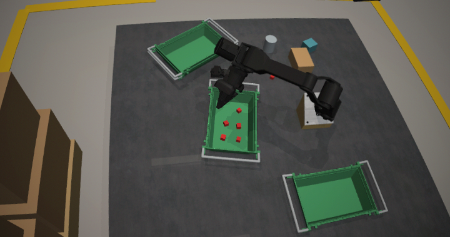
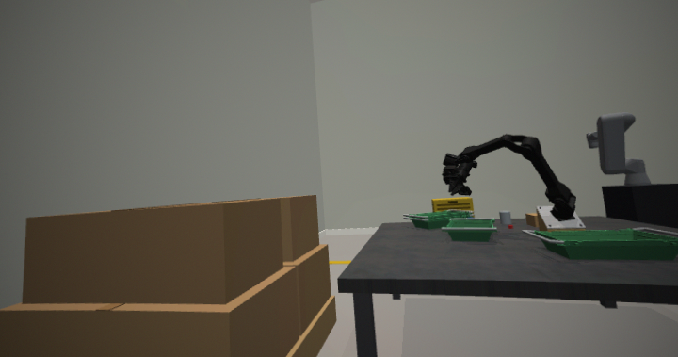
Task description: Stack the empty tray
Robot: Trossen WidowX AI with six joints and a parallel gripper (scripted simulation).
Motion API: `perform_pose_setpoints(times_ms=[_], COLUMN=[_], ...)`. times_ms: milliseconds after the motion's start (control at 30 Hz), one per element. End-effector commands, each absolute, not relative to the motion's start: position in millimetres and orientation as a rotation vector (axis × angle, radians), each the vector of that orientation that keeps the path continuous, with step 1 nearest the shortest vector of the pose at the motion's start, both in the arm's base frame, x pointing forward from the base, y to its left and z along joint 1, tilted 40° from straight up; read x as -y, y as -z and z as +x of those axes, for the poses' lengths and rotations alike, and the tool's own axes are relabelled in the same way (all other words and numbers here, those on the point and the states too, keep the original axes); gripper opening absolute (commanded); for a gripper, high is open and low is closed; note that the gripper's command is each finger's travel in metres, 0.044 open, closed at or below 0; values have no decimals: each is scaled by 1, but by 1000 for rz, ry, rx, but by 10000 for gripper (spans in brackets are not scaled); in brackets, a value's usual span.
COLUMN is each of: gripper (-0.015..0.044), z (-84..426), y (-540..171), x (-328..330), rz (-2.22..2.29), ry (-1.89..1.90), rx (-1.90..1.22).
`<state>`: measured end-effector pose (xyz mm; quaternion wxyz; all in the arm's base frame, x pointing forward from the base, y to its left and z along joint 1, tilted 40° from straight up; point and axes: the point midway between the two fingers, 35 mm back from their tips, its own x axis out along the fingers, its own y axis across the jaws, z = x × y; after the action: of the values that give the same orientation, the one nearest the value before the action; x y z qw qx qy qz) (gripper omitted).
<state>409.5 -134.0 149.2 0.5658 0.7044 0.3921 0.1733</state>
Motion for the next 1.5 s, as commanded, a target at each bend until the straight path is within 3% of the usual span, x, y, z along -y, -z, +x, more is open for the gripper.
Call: perform_pose_setpoints(times_ms=[0, 733, 1467], gripper=[88, 88, 88], z=[410, 429, 415], y=[-149, -155, -165], x=[133, 22, -39], rz=[1639, -497, -1702], ry=[-411, -1155, -1660], rx=[-920, -471, 327])
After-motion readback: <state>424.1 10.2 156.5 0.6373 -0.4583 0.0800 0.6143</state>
